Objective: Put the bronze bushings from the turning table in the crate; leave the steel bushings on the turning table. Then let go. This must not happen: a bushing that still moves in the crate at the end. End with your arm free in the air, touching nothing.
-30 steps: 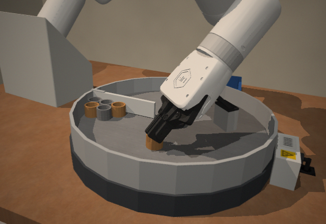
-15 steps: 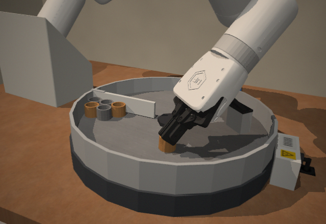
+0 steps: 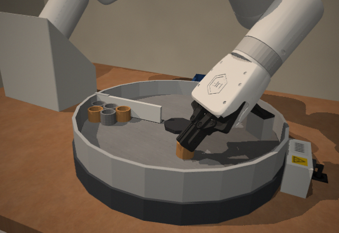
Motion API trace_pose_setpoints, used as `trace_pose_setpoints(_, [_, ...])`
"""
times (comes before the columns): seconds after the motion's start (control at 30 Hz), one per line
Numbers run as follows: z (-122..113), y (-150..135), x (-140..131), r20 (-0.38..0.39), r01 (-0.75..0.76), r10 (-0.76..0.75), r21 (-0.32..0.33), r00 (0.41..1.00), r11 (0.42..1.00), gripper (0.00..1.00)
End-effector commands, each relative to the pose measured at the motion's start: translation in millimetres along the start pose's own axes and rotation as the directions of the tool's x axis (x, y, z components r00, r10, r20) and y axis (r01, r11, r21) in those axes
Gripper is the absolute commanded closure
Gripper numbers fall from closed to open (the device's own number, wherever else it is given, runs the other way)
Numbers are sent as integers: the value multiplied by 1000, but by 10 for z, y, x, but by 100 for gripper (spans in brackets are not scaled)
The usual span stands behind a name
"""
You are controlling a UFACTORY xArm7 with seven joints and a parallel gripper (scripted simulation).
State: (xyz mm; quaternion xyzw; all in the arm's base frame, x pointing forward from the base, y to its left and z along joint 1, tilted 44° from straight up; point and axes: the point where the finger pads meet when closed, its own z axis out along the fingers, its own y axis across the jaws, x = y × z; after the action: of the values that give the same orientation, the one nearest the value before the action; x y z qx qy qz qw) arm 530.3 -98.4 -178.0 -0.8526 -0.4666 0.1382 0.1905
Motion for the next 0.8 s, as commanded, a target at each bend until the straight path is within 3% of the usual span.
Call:
trace_pose_setpoints(0.0, [-78, 31, 64, -2, -1, 1, -4, 1000, 1000, 100])
trace_pose_setpoints(0.23, [-157, 55, 158, -2, -1, 1, -4, 1000, 1000, 100])
trace_pose_setpoints(0.27, [-157, 55, 158, -2, -1, 1, -4, 1000, 1000, 90])
trace_pose_setpoints(0.77, [-178, 55, 141, -2, -1, 1, -4, 1000, 1000, 90])
